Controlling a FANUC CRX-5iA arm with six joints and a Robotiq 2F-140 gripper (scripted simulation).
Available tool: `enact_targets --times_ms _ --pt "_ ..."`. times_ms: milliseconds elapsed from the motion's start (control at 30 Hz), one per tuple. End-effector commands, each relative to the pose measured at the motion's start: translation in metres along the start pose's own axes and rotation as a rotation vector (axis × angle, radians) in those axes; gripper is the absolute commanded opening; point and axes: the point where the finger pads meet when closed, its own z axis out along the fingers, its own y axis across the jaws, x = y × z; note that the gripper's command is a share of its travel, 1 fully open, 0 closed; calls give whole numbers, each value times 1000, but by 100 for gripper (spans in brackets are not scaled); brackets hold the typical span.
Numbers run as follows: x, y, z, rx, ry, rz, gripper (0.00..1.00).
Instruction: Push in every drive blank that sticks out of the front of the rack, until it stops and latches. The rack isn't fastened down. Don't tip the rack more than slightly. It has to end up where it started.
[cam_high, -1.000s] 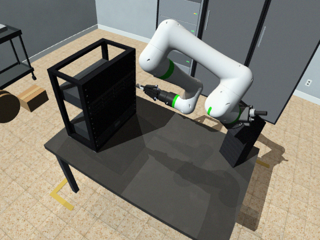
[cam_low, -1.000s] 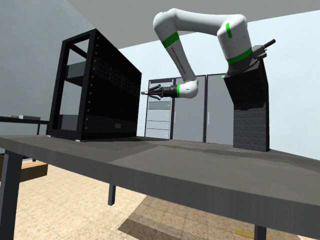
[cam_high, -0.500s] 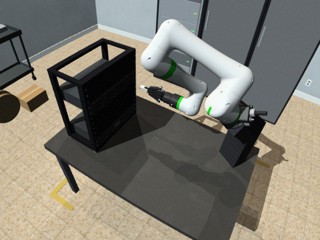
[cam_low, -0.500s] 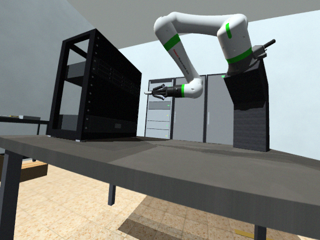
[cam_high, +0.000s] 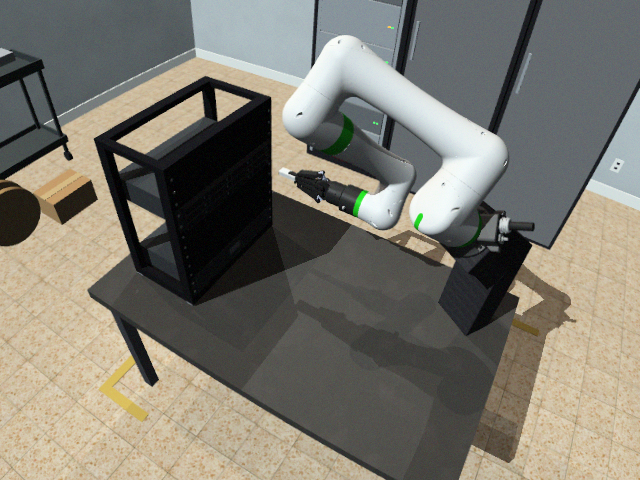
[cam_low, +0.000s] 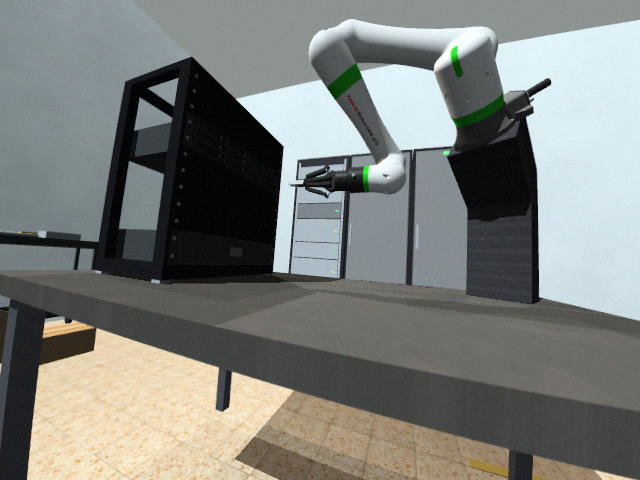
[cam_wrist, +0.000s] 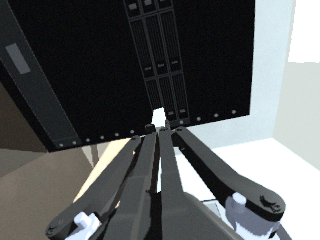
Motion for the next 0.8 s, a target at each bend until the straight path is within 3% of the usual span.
enact_targets --times_ms 0,233,433,767 --pt "0 18 0 0 0 -1 10" --pt "0 19 8 0 0 -1 10" --pt "0 19 38 0 0 -1 10" --pt "0 19 39 0 0 -1 10"
